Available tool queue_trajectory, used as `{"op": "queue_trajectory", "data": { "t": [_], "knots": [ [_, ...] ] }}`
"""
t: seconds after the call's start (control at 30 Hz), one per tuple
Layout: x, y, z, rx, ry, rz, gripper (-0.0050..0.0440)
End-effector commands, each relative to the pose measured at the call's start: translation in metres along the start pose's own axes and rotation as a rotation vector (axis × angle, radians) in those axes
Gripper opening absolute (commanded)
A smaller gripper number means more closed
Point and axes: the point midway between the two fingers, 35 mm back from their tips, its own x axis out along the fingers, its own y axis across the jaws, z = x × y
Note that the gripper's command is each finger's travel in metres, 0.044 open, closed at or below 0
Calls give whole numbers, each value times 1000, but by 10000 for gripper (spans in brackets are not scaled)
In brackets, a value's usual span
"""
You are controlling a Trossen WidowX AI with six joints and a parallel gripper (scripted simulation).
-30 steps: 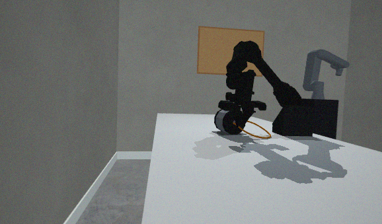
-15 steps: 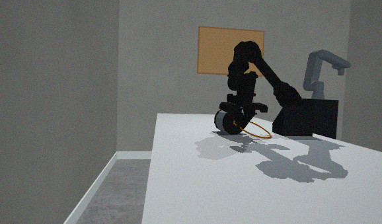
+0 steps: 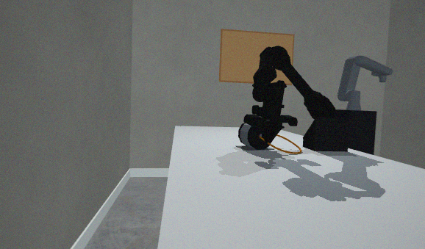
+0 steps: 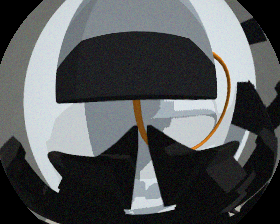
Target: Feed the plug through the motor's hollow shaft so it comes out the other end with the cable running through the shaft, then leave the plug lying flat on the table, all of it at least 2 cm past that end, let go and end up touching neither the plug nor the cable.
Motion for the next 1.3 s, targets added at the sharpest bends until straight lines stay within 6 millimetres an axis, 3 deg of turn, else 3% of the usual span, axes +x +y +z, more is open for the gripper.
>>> {"op": "queue_trajectory", "data": {
  "t": [0.0, 0.1, 0.87, 1.0, 1.13, 1.27],
  "knots": [
    [0, 0, 0, 1, 0, 1, 20],
    [0, 0, 0, 1, 0, 1, 0],
    [-2, 2, 9, -4, -4, 0, 0],
    [-1, 1, 8, -4, -1, -3, 96],
    [-3, 1, 7, -4, -1, -3, 100],
    [-27, 5, -1, -4, -3, 0, 100]
  ]
}}
